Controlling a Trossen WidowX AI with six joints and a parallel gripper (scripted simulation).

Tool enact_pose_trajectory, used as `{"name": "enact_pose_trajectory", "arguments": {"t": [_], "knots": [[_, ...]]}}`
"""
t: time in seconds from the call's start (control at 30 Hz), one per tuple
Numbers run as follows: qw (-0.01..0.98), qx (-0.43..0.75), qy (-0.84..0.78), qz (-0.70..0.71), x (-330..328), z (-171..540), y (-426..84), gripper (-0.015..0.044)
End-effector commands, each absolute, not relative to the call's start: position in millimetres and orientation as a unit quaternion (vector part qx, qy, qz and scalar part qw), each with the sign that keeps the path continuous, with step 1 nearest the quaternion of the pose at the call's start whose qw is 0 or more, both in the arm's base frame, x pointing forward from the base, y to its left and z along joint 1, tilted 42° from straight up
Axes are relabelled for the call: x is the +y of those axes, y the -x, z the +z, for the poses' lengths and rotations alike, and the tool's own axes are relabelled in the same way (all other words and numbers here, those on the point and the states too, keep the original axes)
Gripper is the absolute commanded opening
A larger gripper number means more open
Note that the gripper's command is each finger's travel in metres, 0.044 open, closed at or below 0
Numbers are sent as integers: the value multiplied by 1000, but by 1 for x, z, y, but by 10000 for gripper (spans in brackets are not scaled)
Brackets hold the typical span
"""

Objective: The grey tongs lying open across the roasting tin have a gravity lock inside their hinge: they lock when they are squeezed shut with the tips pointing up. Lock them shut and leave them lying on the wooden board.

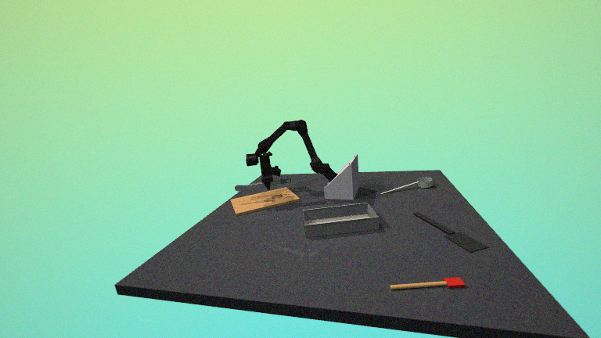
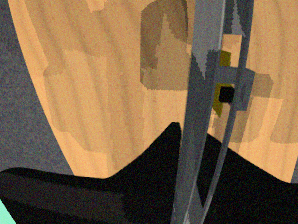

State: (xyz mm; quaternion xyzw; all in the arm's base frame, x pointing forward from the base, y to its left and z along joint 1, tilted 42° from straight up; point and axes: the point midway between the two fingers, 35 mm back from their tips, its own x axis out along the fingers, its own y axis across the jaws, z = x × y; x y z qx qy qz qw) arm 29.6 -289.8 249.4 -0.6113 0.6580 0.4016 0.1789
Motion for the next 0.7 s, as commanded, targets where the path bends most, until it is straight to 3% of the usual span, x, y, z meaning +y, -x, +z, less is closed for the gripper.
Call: {"name": "enact_pose_trajectory", "arguments": {"t": [0.0,0.43,0.67], "knots": [[180,659,611,400,-294,243,-28,-150],[182,664,607,398,-299,234,-25,-150],[182,665,605,398,-298,235,-24,34]]}}
